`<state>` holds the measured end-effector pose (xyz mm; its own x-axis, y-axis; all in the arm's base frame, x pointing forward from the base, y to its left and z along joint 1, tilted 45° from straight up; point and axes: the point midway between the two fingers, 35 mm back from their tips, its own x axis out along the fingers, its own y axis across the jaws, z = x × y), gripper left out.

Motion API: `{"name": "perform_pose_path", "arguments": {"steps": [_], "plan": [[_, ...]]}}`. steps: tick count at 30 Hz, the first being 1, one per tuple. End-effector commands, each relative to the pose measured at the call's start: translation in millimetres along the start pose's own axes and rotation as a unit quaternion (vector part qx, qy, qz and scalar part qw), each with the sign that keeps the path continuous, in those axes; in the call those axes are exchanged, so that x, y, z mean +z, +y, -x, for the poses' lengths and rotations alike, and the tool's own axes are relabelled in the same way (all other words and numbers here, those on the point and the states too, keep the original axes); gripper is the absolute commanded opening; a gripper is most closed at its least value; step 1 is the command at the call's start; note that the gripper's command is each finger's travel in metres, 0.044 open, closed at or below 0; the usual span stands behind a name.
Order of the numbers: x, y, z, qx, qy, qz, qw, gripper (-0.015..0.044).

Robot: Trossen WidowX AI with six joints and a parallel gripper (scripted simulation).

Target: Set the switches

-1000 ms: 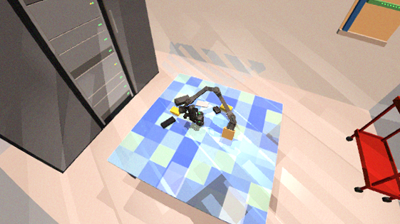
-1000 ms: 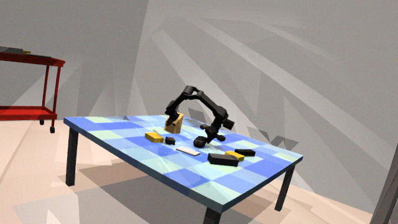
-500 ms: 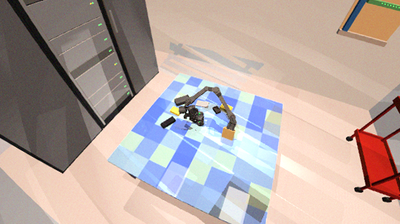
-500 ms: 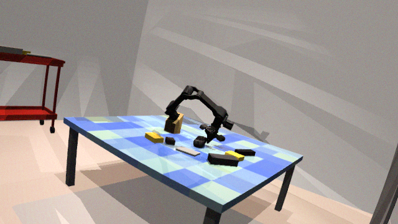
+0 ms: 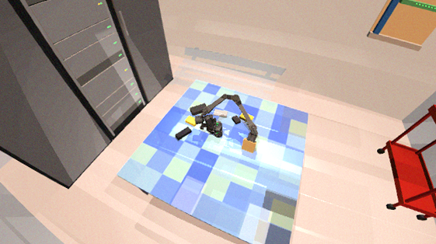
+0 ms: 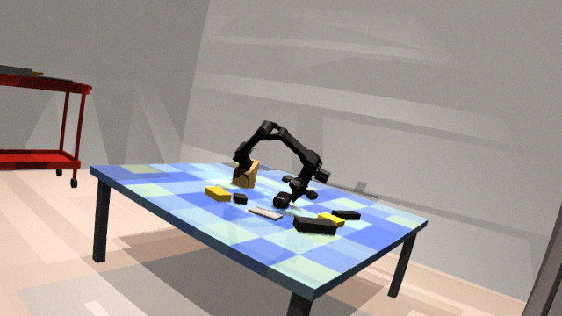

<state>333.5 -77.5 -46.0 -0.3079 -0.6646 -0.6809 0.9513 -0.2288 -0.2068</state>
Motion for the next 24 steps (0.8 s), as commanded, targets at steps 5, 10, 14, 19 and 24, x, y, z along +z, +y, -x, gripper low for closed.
{"name": "perform_pose_path", "arguments": {"steps": [5, 10, 14, 19, 24], "plan": [[0.0, 0.8, 0.8, 0.000, 0.000, 0.000, 1.000, 0.0000], [0.0, 22.6, 25.1, -0.006, 0.001, 0.001, 1.000, 0.0000], [0.6, 38.0, 47.4, -0.012, 0.001, 0.002, 1.000, 0.0000], [1.4, 44.8, 60.6, -0.017, 0.000, 0.002, 1.000, 0.0000], [0.1, 41.4, 59.8, -0.016, -0.003, 0.016, 1.000, 0.0000]]}}
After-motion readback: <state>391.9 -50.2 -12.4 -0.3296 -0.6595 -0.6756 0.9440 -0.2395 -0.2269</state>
